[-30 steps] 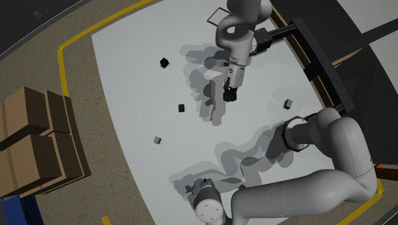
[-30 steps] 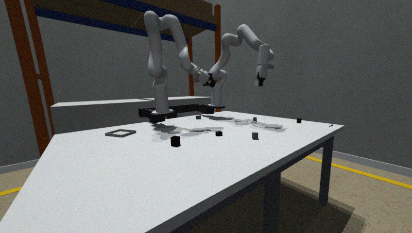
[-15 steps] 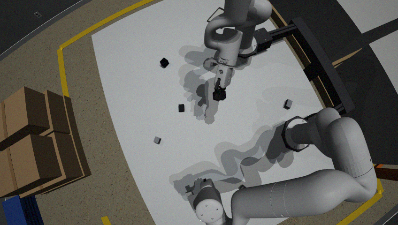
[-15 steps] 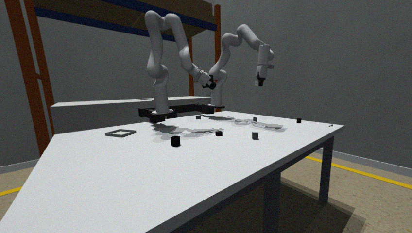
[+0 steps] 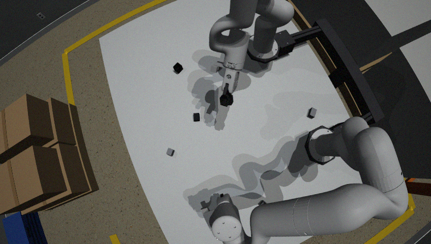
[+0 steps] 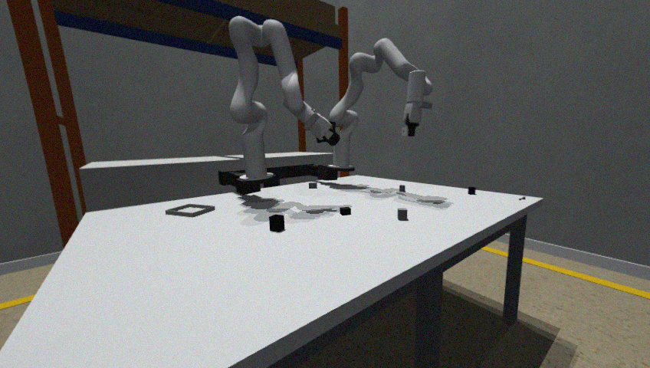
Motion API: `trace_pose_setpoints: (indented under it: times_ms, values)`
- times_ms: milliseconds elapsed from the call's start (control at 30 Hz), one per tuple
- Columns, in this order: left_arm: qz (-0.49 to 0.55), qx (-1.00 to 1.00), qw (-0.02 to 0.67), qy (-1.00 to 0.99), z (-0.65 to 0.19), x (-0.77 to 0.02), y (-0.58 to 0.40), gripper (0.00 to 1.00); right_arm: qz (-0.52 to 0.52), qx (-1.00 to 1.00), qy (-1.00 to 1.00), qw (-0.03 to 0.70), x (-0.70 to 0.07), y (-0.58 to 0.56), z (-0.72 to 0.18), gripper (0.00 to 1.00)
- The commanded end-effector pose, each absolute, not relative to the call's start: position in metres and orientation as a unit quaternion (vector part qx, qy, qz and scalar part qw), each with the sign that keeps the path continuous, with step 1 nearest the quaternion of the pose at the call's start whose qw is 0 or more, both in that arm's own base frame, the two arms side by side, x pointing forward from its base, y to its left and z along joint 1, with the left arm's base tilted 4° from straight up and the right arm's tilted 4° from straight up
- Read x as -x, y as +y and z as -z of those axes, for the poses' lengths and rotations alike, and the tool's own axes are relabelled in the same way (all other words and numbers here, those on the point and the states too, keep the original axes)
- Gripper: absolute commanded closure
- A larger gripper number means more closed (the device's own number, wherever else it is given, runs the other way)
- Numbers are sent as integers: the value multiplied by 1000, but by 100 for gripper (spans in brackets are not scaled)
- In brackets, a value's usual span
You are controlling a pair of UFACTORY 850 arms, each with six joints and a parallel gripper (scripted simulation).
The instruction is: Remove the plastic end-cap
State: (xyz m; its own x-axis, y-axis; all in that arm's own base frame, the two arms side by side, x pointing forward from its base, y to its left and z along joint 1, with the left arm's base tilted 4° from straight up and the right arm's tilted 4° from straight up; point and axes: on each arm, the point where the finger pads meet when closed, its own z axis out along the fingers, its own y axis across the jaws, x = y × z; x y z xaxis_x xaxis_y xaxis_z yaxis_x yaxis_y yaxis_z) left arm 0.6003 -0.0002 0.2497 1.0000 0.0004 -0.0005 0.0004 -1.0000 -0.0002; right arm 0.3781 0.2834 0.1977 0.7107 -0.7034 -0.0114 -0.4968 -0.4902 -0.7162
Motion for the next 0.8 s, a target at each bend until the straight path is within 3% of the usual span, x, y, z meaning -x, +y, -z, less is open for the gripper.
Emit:
trace_pose_setpoints:
  times_ms: [0,767]
  values:
    - [1,1000,0,0,-251,-601,0,100,149,867,323,348,-391,267,-191,100]
    - [1,1000,0,0,-251,-601,0,100,172,922,207,280,-424,179,-159,100]
